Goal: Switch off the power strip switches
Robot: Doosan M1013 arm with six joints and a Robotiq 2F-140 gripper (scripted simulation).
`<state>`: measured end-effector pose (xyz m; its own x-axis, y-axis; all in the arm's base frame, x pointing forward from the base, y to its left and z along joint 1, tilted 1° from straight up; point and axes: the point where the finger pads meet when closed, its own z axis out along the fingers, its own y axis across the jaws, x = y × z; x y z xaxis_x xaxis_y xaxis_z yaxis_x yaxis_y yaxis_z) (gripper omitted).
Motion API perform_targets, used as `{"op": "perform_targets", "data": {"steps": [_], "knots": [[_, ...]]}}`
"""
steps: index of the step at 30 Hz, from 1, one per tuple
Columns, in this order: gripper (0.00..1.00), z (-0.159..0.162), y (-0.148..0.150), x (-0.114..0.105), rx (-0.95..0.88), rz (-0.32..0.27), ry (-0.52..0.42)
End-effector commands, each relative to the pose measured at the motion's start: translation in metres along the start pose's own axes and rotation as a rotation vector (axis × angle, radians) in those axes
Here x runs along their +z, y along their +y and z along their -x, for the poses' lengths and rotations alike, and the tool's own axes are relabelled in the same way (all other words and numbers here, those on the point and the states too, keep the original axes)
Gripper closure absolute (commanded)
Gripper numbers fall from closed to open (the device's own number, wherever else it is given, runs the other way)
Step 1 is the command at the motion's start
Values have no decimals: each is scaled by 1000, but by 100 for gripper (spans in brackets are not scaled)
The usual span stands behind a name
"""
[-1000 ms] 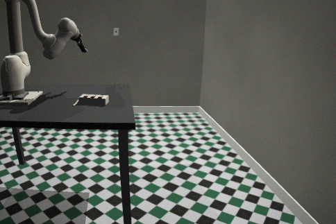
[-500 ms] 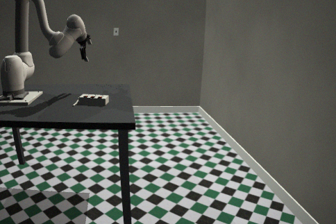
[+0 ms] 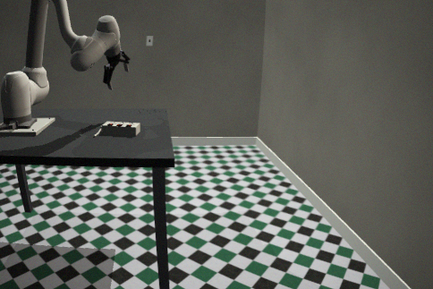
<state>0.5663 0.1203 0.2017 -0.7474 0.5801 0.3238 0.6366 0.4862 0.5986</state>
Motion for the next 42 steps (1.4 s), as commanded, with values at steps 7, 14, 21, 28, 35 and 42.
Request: {"op": "perform_targets", "data": {"steps": [7,14,21,28,35,42], "knots": [[0,79,-68,-35,370,-175,-86],[0,129,-119,-67,618,-267,-178],[0,167,-162,-97,816,-330,-268],[0,201,-206,-129,1008,-381,-371],[0,209,-217,-138,1055,-392,-398],[0,209,-217,-138,1055,-392,-398]]}}
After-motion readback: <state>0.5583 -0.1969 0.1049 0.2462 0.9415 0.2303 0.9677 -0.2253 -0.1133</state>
